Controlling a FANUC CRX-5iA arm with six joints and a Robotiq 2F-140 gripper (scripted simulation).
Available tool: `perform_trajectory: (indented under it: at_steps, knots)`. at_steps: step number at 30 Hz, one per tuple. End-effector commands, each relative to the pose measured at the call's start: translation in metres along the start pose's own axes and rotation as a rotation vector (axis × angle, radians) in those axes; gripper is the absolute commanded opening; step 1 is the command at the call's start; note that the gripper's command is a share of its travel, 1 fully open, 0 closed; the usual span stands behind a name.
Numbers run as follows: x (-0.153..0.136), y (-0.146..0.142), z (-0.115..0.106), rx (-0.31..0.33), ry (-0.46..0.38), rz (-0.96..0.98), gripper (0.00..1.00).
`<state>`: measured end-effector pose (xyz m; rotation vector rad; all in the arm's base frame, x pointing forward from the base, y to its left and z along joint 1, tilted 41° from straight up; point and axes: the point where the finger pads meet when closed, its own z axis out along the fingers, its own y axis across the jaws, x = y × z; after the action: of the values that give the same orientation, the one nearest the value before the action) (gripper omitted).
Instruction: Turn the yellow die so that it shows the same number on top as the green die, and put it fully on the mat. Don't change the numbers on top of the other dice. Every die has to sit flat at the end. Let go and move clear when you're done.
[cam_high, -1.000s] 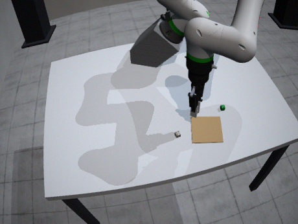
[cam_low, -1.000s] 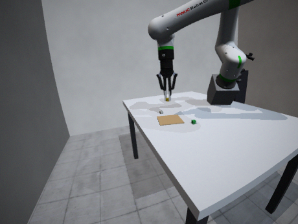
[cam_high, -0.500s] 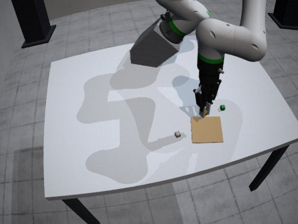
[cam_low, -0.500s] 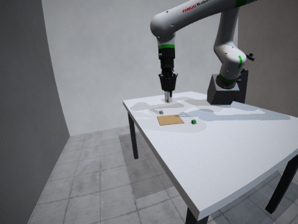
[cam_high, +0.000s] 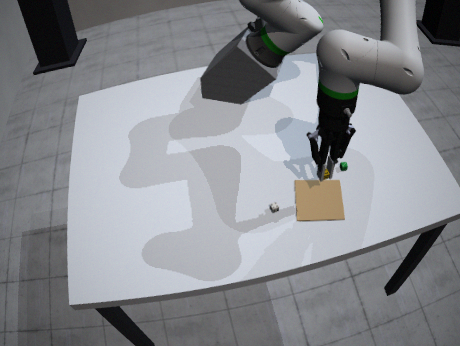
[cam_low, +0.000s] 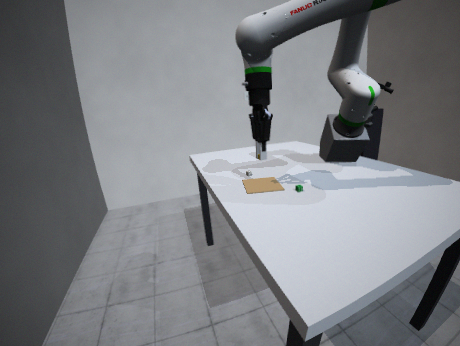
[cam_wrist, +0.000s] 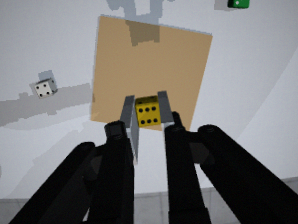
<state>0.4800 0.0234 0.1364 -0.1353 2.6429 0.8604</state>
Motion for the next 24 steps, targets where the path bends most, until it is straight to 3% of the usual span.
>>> perform_trajectory:
  at_steps: [1,18,24]
  knots:
    - [0.000,0.000,0.000,0.000,0.000,0.000,0.09]
    - [0.000,0.000,0.009,0.001,0.000,0.000,0.09]
    - [0.000,0.000,0.032,0.001,0.000,0.000,0.09]
